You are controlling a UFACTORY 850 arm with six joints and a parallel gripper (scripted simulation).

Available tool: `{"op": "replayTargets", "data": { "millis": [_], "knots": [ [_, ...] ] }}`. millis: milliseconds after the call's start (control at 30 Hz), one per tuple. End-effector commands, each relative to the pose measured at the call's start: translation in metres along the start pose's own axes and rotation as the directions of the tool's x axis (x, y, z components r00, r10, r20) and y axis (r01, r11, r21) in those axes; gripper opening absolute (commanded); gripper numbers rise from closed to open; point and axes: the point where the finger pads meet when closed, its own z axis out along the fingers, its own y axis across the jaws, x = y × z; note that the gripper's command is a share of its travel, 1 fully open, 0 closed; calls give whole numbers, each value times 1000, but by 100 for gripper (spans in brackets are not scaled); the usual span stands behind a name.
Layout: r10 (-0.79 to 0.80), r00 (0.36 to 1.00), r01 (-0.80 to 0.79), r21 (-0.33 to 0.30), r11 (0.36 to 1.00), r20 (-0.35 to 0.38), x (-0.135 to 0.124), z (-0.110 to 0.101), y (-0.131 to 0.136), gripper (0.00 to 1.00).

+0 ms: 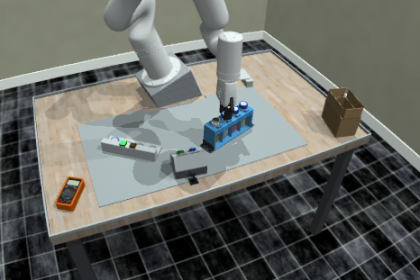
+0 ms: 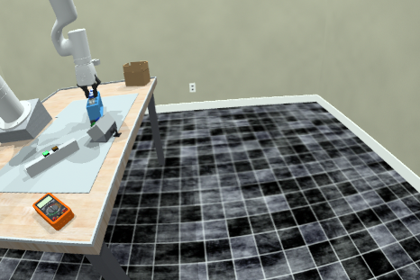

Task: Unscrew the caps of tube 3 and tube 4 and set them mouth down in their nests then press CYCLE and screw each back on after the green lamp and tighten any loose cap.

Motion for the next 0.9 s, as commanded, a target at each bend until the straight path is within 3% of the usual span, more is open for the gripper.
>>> {"op": "replayTargets", "data": {
  "millis": [0, 300, 400, 633, 867],
  "knots": [
    [-205, 979, 205, 18, 979, -1, 0, -1, 1, 46],
    [-537, 844, 537, 16, 844, -8, 0, -1, 1, 46],
    [-570, 822, 570, 16, 821, -8, 0, -1, 1, 46],
    [-775, 632, 775, 13, 632, -12, 0, -1, 1, 46],
    [-919, 393, 919, 9, 393, -15, 0, -1, 1, 46]
  ]
}}
